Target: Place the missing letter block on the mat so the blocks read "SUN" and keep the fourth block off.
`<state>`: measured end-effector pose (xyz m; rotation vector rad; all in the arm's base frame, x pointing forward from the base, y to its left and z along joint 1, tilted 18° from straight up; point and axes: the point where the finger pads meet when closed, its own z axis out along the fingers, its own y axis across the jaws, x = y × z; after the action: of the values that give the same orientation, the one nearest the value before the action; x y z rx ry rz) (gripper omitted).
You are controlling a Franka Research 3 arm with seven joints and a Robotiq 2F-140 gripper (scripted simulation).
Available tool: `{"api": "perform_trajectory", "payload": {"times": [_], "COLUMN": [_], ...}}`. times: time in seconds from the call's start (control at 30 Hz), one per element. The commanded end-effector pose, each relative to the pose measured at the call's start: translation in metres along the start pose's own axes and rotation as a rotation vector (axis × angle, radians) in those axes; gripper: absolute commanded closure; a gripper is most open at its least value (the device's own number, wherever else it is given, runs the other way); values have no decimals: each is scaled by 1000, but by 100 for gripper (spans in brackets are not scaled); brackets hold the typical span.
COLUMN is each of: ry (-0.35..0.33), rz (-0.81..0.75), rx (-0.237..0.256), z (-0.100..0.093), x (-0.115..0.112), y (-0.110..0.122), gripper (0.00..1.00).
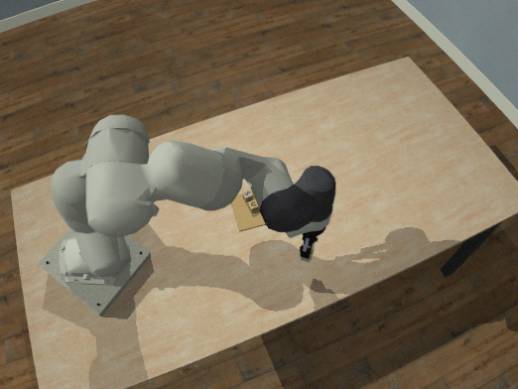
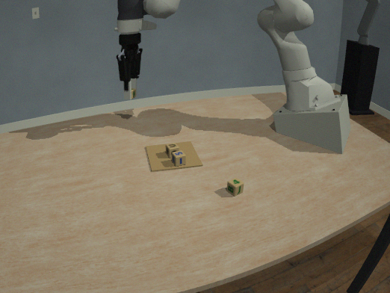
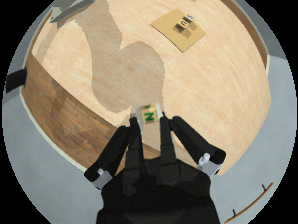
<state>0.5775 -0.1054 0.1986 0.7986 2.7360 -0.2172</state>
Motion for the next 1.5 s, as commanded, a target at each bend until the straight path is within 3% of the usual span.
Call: {"api": "perform_trajectory", "payload": {"times": [0.0, 0.27, 1.47], "ry": [5, 8, 13], "rz": [3, -214, -767], "rx": [7, 5, -1], "z": [0, 0, -1], "x": [3, 19, 63], "y": [-1, 15, 49], "gripper": [84, 84, 84]}}
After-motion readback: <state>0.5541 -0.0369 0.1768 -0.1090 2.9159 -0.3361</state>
